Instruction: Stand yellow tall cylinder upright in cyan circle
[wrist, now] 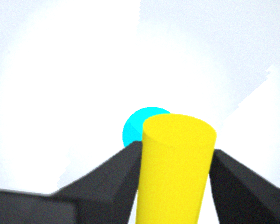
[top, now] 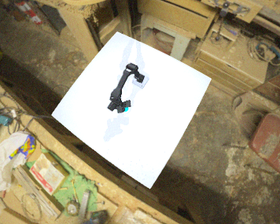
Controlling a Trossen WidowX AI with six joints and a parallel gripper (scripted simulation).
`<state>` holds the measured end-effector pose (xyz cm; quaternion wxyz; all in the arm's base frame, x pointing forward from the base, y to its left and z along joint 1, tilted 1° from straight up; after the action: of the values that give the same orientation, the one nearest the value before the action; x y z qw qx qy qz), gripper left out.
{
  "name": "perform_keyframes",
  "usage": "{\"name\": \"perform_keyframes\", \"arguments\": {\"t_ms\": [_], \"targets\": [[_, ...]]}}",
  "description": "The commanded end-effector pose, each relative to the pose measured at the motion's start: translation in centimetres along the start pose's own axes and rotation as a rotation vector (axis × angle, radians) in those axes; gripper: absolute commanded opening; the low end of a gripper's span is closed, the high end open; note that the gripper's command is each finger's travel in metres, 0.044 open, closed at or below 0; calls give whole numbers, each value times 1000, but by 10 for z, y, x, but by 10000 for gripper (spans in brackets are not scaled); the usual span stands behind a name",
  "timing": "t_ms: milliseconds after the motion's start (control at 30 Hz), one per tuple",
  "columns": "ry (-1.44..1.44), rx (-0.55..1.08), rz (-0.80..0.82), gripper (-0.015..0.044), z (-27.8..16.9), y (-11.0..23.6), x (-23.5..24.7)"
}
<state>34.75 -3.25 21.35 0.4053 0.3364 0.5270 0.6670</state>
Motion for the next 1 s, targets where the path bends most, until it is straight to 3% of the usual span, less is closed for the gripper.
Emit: {"name": "perform_keyframes", "arguments": {"t_ms": [0, 967], "targets": [[-18, -35, 1, 105, -1, 0, -2], [-93, -243, 27, 105, -8, -18, -18]]}}
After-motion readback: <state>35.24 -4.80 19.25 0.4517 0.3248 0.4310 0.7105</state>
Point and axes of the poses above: the point midway between the two fingers, 35 mm back from their tips, its own y axis back along the fingers, its own x axis across the jaws, z = x × y, the point moved 9 cm from there along y, back along the fingers, and after that the axes turned 4 degrees about -y, right-handed, at the moved point
